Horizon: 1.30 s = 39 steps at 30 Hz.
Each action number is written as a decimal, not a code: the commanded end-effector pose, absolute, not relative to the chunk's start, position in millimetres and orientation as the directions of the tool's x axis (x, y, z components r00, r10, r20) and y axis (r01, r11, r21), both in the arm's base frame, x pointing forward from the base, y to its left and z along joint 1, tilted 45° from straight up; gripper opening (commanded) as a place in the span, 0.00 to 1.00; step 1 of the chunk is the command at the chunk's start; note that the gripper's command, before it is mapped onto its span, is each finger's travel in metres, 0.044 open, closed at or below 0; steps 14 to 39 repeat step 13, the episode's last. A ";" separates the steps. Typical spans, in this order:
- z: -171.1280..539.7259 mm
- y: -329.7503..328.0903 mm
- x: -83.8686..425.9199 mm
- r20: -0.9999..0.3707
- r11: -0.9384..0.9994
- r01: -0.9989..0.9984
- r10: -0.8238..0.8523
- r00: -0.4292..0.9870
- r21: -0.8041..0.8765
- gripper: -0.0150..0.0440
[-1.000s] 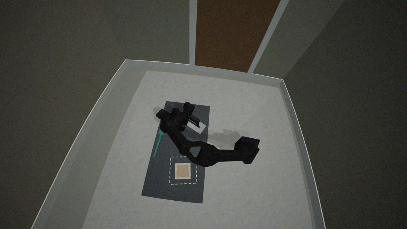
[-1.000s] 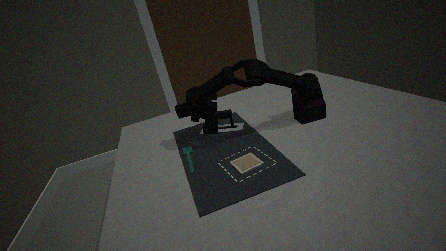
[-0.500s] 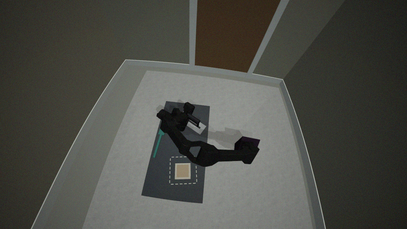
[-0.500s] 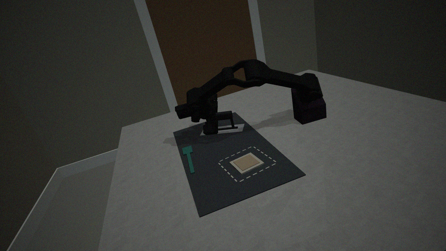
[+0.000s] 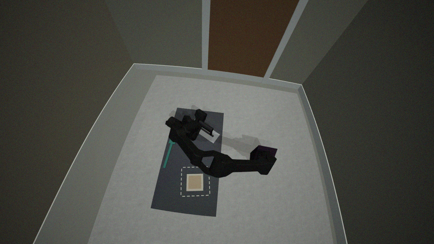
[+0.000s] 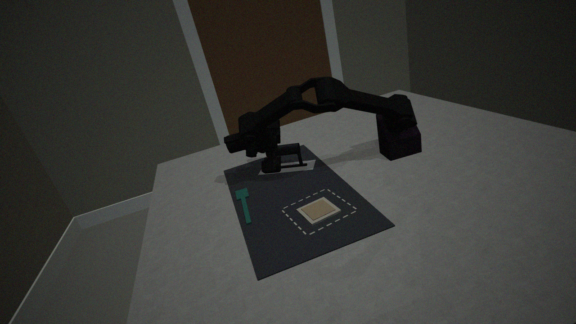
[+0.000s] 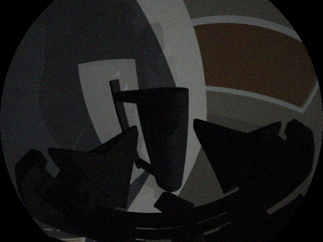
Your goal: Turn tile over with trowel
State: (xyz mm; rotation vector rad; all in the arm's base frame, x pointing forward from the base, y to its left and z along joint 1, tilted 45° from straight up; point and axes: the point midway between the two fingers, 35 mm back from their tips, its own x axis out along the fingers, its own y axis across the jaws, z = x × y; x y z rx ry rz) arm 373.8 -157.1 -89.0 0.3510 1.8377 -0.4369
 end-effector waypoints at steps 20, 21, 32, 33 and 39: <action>-27.2 -169.7 375.5 -0.959 0.884 0.452 0.015 -0.282 -0.119 0.76; -27.2 -169.7 375.5 -0.959 0.884 0.452 0.015 -0.282 -0.119 0.76; -27.2 -169.7 375.5 -0.959 0.884 0.452 0.015 -0.282 -0.119 0.76; -27.2 -169.7 375.5 -0.959 0.884 0.452 0.015 -0.282 -0.119 0.76; -27.2 -169.7 375.5 -0.959 0.884 0.452 0.015 -0.282 -0.119 0.76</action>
